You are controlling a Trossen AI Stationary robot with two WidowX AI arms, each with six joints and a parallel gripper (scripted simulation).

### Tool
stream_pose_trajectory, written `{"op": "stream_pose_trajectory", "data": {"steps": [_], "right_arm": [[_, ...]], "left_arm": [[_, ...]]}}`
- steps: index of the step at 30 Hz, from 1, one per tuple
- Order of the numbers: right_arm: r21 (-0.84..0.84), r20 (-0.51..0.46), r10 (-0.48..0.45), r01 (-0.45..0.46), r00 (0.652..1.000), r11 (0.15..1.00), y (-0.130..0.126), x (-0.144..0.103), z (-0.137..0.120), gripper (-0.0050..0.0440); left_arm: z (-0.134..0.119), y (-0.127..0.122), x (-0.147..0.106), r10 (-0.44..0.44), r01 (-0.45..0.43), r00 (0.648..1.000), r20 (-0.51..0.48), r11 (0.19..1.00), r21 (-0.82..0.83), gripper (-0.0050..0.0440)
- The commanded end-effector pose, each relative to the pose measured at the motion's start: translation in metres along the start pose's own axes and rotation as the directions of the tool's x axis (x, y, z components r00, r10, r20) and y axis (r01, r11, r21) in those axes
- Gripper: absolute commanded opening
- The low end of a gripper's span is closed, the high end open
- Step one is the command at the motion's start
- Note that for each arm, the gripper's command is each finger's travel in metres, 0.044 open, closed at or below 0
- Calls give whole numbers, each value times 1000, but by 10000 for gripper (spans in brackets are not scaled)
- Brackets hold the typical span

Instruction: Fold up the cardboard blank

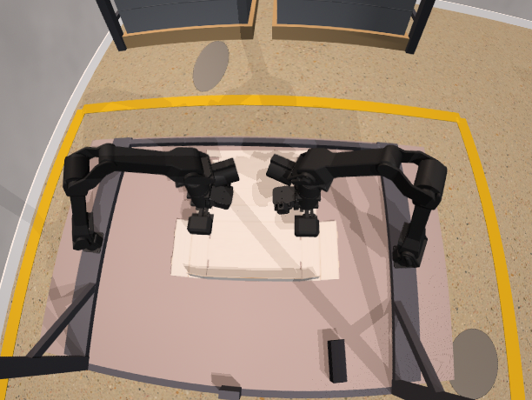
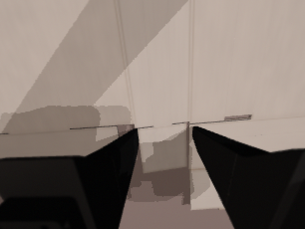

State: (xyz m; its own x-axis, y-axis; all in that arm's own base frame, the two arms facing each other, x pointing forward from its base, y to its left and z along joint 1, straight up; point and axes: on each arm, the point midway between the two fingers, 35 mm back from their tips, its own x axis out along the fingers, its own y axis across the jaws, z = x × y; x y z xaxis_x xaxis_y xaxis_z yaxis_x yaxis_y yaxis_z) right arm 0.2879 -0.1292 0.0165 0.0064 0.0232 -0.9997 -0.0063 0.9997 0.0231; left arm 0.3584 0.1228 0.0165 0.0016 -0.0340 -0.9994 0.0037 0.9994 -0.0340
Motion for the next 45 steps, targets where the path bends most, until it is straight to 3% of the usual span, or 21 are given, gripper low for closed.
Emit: {"op": "stream_pose_trajectory", "data": {"steps": [1,31,34,38,45], "right_arm": [[2,18,-8,8,1000,1000,1,-4,2,240],[2,19,-9,9,1000,1000,6,2,3,240],[2,18,-20,20,1000,1000,6,2,3,240],[4,20,-120,120,993,993,10,3,3,240],[5,20,-127,127,992,992,10,3,3,240]], "left_arm": [[4,-2,-8,6,-6,1000,28,1000,-2,236],[4,-5,-2,16,-16,999,28,1000,-3,236],[4,-5,-1,26,-26,999,28,1000,-3,236],[5,-9,-1,120,-120,992,26,993,-6,236],[5,-9,1,127,-127,992,27,992,-6,236]]}}
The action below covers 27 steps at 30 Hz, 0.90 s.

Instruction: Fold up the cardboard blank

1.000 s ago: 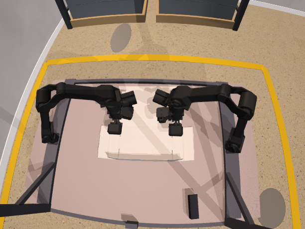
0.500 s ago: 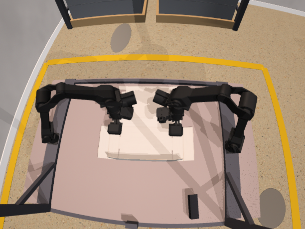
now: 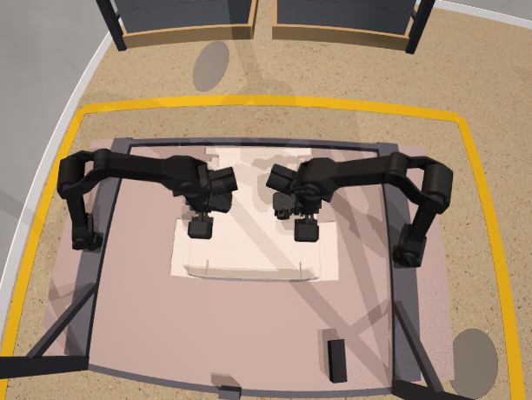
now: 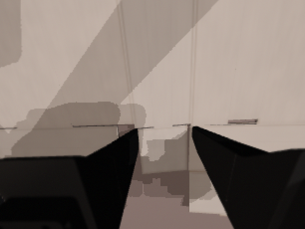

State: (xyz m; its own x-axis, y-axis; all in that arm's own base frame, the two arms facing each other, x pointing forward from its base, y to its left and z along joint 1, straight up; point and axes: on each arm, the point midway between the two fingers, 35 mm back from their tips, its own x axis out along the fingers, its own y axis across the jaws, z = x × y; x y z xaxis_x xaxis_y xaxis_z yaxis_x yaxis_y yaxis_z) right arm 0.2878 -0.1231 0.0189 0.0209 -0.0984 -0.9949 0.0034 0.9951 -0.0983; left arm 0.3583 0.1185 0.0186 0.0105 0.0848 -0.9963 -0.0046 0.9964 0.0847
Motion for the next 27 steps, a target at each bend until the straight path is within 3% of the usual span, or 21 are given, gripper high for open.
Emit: {"op": "stream_pose_trajectory", "data": {"steps": [1,15,27], "right_arm": [[-4,7,-6,6,1000,1000,5,4,3,240],[-4,7,-8,8,1000,1000,5,3,3,240],[-4,8,-105,105,994,994,19,1,2,240]], "left_arm": [[5,-5,2,8,-8,1000,18,1000,2,236],[5,-5,1,8,-8,1000,18,1000,1,236],[6,-19,0,115,-115,993,16,993,-2,236]]}}
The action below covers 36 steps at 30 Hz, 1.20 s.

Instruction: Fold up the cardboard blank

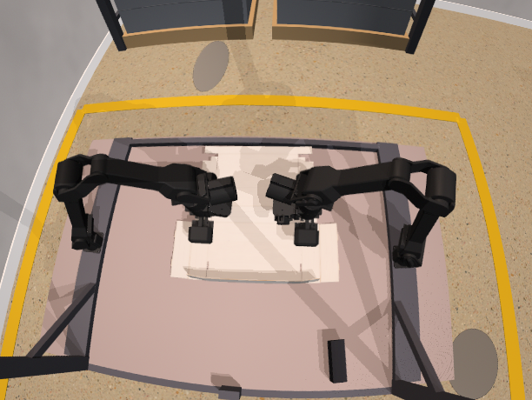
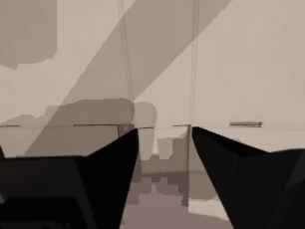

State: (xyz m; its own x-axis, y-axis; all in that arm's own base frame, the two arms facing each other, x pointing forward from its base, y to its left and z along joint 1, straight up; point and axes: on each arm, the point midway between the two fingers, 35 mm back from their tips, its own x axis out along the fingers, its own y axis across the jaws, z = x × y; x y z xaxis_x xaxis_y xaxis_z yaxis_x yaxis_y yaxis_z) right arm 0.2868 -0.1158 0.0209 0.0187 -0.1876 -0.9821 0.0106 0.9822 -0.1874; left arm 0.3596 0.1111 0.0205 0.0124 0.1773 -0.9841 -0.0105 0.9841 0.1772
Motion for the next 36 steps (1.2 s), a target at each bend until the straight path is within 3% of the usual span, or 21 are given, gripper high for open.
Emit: {"op": "stream_pose_trajectory", "data": {"steps": [1,18,26,36], "right_arm": [[-9,10,-20,20,1000,1000,13,3,2,240],[-12,11,-27,28,1000,1000,31,0,3,240],[-11,11,-126,126,992,992,41,-1,4,240],[-11,12,-137,137,991,990,53,-5,5,240]], "left_arm": [[5,-13,1,27,-27,1000,14,1000,3,236],[4,-30,-3,26,-26,1000,15,1000,3,236],[3,-41,-5,131,-131,991,14,991,1,236],[2,-53,-7,145,-145,989,13,989,1,236]]}}
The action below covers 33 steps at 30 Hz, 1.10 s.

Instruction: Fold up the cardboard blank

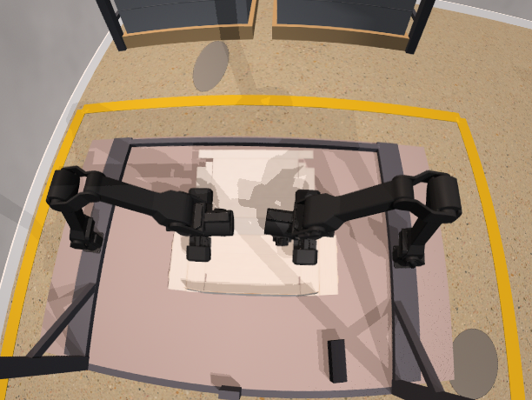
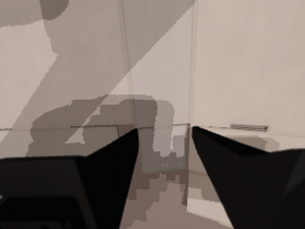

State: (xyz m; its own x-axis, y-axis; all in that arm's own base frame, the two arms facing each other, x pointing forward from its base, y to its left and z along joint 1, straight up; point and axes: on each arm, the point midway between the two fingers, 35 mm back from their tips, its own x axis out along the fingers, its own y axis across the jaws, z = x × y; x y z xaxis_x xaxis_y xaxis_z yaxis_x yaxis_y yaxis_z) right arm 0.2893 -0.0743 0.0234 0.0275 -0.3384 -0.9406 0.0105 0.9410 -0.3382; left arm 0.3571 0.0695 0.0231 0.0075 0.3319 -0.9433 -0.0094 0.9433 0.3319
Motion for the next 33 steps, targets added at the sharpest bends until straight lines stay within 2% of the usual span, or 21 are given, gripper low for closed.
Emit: {"op": "stream_pose_trajectory", "data": {"steps": [1,12,20,33], "right_arm": [[-7,1,19,-19,1000,1000,14,3,2,240],[-7,2,13,-13,1000,1000,25,-1,3,240],[-7,2,-72,72,997,997,36,-5,3,240],[-7,5,-96,96,995,995,53,-12,3,240]], "left_arm": [[4,-14,0,-15,15,1000,16,1000,-2,236],[4,-24,-4,-14,14,1000,14,1000,-1,236],[3,-35,-7,76,-76,997,10,997,-2,236],[3,-52,-15,101,-101,995,12,995,-3,236]]}}
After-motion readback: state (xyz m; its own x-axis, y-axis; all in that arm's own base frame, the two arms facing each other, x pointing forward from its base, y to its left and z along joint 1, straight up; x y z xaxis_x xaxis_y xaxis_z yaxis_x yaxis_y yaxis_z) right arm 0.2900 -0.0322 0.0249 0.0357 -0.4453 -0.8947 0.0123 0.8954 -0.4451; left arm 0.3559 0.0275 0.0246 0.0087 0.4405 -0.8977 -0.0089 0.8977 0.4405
